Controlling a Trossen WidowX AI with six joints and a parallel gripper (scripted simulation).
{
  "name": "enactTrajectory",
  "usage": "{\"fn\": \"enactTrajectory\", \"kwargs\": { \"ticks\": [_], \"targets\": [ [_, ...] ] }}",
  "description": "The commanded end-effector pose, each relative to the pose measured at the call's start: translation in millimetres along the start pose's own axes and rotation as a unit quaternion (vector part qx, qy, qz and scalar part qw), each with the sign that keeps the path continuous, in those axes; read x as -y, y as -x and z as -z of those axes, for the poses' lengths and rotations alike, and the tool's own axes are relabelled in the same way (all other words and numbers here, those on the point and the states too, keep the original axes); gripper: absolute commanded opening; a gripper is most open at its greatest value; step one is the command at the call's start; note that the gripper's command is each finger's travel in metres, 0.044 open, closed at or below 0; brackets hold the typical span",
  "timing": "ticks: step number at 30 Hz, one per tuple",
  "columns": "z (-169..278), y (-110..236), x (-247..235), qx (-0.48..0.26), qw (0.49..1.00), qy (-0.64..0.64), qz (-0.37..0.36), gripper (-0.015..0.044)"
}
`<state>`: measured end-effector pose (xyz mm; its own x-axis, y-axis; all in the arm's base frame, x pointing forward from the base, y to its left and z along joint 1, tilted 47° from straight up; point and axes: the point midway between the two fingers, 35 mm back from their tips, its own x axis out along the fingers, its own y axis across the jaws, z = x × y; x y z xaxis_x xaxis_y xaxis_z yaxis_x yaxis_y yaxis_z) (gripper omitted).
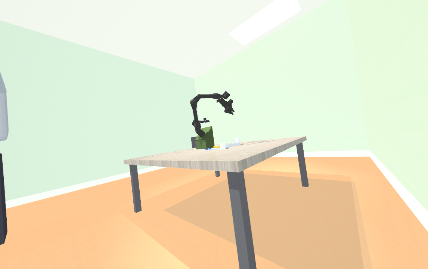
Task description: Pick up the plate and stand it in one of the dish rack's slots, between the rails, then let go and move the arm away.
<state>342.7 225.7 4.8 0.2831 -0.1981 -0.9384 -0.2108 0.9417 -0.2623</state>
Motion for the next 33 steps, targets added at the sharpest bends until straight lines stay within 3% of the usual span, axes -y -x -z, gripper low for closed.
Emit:
{"fn": "enactTrajectory", "kwargs": {
  "ticks": [1, 18, 26, 33],
  "targets": [
    [10, 0, 63, -0.036, 0.997, -0.025, 0.063, 0.0400],
    [105, 43, 269, -0.211, 0.936, -0.098, 0.263, 0.0400],
    [116, 49, 282, -0.228, 0.929, -0.101, 0.275, 0.0400],
    [159, -14, 335, -0.226, 0.929, -0.101, 0.274, 0.0400]
  ]
}}
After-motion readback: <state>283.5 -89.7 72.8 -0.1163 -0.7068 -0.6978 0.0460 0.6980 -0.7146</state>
